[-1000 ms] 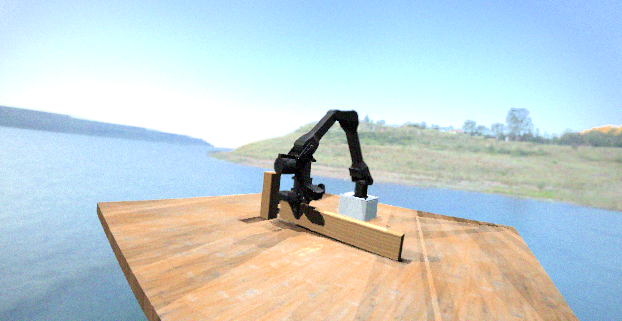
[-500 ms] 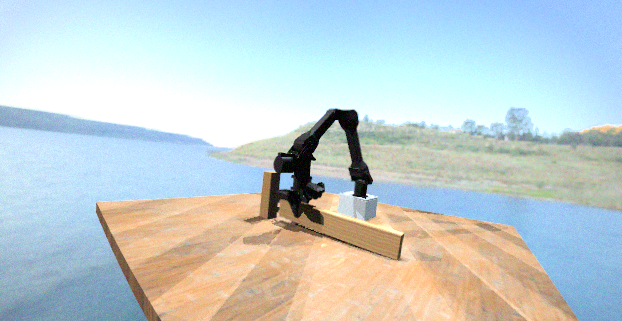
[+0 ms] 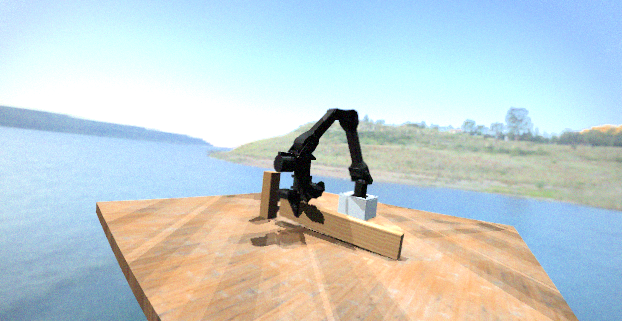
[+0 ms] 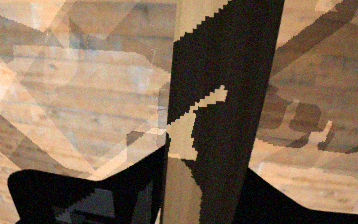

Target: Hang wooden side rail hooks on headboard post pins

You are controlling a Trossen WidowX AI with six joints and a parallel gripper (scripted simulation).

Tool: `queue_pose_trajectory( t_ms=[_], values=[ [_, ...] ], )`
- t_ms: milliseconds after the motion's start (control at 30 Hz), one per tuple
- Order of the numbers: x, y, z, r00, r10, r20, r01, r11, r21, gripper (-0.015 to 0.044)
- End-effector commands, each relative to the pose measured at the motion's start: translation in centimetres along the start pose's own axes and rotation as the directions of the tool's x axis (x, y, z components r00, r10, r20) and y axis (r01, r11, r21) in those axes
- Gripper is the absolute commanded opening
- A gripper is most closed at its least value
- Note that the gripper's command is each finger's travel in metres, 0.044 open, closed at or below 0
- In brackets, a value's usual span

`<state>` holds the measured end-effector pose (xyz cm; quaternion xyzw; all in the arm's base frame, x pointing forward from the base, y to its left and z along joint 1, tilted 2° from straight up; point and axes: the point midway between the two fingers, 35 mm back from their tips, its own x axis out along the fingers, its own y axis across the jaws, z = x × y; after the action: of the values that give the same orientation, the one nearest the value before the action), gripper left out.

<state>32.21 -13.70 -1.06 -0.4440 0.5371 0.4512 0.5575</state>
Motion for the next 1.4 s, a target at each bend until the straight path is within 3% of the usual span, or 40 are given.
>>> queue_pose_trajectory(
  t_ms=[0,1367],
  values=[
    [-0.83,-0.55,-0.07,1.0,-0.025,-0.002,0.025,1.0,-0.002,0.0],
    [-1.32,-0.61,-0.14,1.0,-0.025,-0.002,0.025,1.0,-0.002,0.0]
  ],
)
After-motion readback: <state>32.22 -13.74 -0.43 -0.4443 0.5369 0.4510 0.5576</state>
